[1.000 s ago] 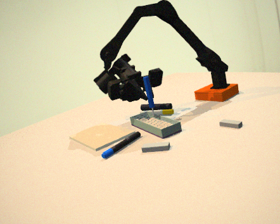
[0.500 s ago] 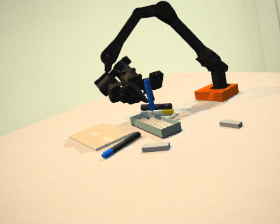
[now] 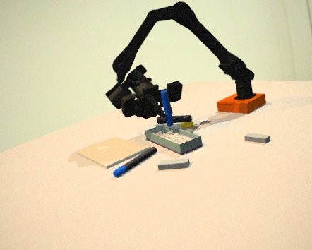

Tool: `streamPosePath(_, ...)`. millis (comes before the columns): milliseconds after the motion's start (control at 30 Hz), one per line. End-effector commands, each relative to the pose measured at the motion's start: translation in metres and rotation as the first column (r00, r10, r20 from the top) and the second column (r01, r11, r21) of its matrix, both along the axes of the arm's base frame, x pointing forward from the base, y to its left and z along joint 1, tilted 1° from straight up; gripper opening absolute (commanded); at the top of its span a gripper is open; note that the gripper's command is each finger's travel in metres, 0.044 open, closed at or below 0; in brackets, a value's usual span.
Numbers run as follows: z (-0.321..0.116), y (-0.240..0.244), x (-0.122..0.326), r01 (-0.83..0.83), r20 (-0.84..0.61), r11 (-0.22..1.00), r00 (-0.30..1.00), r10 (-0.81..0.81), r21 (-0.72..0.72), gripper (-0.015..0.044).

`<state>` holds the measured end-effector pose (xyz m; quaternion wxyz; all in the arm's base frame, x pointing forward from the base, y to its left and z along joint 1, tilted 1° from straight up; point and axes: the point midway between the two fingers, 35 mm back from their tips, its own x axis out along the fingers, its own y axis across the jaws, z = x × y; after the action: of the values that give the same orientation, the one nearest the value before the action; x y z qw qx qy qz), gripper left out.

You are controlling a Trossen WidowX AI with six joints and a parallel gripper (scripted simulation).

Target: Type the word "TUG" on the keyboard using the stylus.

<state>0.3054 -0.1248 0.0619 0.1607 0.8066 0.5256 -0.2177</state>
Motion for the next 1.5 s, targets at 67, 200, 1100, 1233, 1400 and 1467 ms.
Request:
streamPosePath(67,0.0,0.0,0.0,-0.003,0.004,1.0,1.0,0.003,-0.004,0.0081)
streamPosePath(200,0.0,0.0,0.0,-0.003,0.004,1.0,1.0,0.003,-0.004,0.0081)
streamPosePath(1100,0.038,-0.007,0.006,-0.003,0.005,1.0,1.0,0.003,-0.005,0.0)
streamPosePath(1233,0.041,-0.013,0.011,-0.003,0.005,1.0,1.0,0.003,-0.004,0.0)
streamPosePath(1400,0.023,-0.014,0.012,-0.003,0.005,1.0,1.0,0.003,-0.004,0.0)
streamPosePath(1467,0.021,-0.014,0.012,-0.003,0.005,1.0,1.0,0.003,-0.004,0.0)
